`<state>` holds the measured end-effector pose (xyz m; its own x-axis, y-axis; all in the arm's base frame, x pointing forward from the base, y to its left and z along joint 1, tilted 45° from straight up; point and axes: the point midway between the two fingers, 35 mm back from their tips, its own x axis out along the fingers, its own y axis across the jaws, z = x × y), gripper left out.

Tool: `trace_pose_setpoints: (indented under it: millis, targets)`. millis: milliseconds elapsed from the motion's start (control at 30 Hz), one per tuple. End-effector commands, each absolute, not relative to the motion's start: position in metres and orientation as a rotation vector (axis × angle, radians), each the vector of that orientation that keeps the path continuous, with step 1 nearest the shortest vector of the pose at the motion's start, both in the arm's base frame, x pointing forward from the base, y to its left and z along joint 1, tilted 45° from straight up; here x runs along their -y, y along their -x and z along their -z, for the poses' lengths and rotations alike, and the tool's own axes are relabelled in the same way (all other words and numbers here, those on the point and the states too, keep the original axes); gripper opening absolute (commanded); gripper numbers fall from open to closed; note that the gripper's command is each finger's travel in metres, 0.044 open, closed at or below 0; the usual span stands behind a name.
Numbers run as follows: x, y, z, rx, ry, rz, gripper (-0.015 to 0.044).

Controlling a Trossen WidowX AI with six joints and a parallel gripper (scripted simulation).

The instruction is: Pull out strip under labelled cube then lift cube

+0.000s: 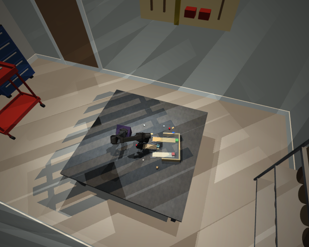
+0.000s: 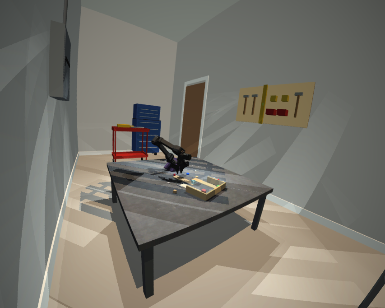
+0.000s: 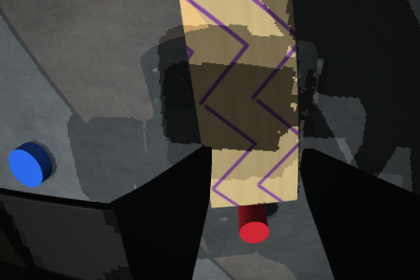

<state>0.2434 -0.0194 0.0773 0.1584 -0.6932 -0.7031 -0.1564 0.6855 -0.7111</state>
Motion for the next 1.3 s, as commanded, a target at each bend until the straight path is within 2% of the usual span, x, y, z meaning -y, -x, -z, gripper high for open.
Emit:
trace_pose_setpoints:
  millis: [0, 200, 1267]
  targets:
    - [0.013, -0.257, -0.077, -1.381, 0.752, 0.457, 0.0289]
    - [0.005, -0.277, -0.076, -1.38, 0.751, 0.457, 0.044]
    - [-0.04, -0.382, -0.077, -1.375, 0.747, 0.457, 0.044]
